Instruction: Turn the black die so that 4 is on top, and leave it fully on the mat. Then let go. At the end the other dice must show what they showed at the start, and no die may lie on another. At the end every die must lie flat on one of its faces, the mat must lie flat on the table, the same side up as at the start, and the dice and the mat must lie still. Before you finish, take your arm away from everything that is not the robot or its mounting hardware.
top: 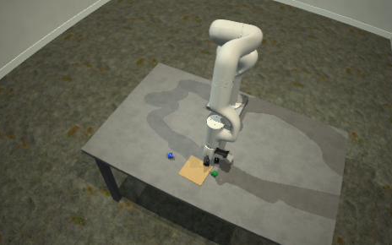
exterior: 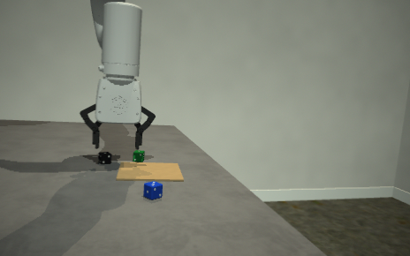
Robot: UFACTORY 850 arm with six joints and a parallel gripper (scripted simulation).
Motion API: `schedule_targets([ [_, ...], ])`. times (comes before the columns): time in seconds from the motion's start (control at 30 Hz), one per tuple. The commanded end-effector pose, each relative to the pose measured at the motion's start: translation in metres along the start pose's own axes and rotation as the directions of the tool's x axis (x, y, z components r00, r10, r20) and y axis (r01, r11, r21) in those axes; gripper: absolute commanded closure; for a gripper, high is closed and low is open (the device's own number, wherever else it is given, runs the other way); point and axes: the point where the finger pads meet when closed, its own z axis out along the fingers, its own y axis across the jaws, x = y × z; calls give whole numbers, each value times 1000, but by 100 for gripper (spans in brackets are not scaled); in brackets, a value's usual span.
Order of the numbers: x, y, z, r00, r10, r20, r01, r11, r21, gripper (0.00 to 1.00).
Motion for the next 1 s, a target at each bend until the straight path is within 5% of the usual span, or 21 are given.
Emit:
schedule_targets([
  [0.0, 23, -7, -1, 1000, 1, 4, -1, 1000, -3, 0],
  [0.4, 62, -22, -1, 1000, 1, 4, -1, 1000, -3, 0],
  [0.97, 66, -23, 0, 1000, 1, 4, -1, 1000, -3, 0],
])
